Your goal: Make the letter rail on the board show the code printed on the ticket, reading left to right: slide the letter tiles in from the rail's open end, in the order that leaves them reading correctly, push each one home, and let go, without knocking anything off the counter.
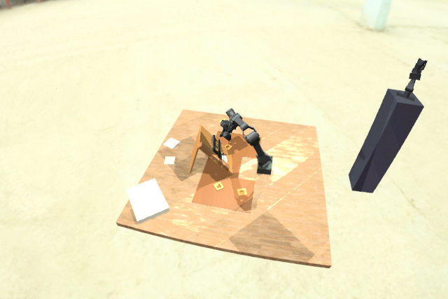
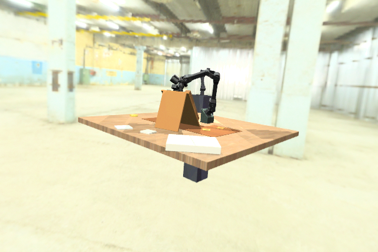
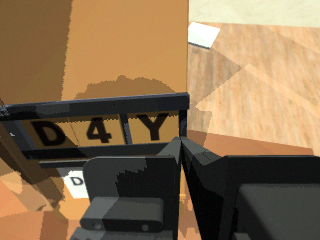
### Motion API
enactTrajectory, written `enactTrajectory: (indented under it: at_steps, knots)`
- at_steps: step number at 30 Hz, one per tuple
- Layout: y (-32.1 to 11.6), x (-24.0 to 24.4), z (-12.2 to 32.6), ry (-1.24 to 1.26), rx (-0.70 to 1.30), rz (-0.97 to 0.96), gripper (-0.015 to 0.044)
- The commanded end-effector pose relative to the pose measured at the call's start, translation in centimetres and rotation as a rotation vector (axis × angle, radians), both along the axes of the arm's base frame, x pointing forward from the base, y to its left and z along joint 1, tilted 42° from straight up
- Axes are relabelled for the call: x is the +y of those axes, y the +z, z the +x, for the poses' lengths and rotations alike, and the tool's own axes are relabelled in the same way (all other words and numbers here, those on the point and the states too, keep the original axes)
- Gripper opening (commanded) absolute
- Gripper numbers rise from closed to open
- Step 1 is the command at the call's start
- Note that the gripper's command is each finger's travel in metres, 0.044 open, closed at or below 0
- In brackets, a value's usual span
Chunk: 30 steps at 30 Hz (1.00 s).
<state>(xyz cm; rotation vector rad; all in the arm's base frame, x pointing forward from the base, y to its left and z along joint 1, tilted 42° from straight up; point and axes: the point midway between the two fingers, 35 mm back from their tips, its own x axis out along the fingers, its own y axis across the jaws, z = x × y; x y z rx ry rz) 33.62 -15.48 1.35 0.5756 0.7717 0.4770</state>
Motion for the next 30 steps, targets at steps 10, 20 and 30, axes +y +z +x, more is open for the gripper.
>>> enactTrajectory:
  at_steps: [10, 20, 30]
  knots:
    - [-0.2, -0.8, 2.1, 0.356, 0.351, -0.100, 0.0000]
    - [-0.1, -0.8, 2.0, 0.378, 0.366, -0.103, 0.0000]
    - [-0.1, -0.5, 2.4, 0.378, 0.366, -0.103, 0.0000]
